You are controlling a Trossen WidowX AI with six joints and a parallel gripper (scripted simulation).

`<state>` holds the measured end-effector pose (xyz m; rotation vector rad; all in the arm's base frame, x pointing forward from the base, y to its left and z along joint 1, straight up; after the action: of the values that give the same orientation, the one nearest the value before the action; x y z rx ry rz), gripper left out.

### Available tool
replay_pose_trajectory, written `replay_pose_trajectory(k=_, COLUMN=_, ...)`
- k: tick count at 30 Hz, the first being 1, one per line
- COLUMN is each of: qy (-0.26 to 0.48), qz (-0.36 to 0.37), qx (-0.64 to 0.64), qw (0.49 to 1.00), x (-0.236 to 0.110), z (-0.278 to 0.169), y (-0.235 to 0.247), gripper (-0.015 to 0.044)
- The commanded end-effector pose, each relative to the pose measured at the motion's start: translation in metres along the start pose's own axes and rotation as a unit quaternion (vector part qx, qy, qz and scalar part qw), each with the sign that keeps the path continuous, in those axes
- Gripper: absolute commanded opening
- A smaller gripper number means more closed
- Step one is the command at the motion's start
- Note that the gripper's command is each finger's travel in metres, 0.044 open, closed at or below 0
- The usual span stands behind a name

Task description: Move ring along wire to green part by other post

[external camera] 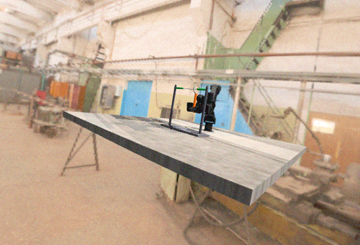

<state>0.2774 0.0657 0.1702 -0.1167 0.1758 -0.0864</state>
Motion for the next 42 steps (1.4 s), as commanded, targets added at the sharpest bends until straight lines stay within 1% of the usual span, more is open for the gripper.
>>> replay_pose_trajectory(k=1, qy=0.0, qz=-0.001, qx=-0.001, qw=1.0, x=0.001, z=0.0, y=0.004, gripper=-0.015)
replay_pose_trajectory(k=19, qy=0.0, qz=0.001, qx=-0.001, qw=1.0, x=0.001, z=0.003, y=0.021, gripper=-0.015)
replay_pose_trajectory(k=32, qy=0.0, qz=0.001, qx=-0.001, qw=1.0, x=0.005, z=-0.015, y=0.023, gripper=-0.015)
replay_pose_trajectory(k=42, qy=0.0, qz=0.001, qx=-0.001, qw=1.0, x=0.005, z=-0.016, y=0.023, gripper=-0.015)
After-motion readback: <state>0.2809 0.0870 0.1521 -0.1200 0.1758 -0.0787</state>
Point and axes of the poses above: the point midway between the two fingers, 35 mm back from their tips, its own x axis out along the fingers, its own y axis across the jaws, z = x × y, the point moved 5 cm from there along -x, back along the fingers, and after that the axes turned 8 degrees about -x, right-handed, at the moved point
